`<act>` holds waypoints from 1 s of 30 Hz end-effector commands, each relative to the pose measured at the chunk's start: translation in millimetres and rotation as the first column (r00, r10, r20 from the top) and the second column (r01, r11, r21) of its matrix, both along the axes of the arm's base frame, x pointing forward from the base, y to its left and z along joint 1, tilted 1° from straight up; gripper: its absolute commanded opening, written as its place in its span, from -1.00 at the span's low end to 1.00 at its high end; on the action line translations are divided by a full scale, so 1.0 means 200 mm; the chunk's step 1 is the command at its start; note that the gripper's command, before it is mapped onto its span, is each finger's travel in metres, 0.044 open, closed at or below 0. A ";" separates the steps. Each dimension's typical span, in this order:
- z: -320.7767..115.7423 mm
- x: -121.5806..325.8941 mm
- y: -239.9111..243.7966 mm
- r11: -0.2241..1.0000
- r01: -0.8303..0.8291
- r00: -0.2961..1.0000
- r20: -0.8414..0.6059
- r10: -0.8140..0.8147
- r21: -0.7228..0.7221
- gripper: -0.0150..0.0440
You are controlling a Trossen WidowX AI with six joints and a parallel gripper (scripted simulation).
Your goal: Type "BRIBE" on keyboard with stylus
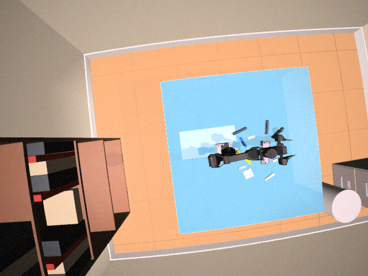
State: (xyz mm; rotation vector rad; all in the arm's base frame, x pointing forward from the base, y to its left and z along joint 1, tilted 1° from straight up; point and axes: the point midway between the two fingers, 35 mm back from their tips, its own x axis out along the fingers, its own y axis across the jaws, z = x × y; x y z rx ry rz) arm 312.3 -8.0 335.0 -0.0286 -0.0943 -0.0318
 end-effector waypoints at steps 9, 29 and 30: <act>-0.48 0.32 0.00 0.996 0.028 0.876 -0.481 0.019 0.090 0.20; -1.57 0.28 0.01 0.966 0.253 -0.044 -0.997 0.069 0.056 -0.49; -1.57 0.28 0.01 0.966 0.253 -0.044 -0.997 0.069 0.056 -0.49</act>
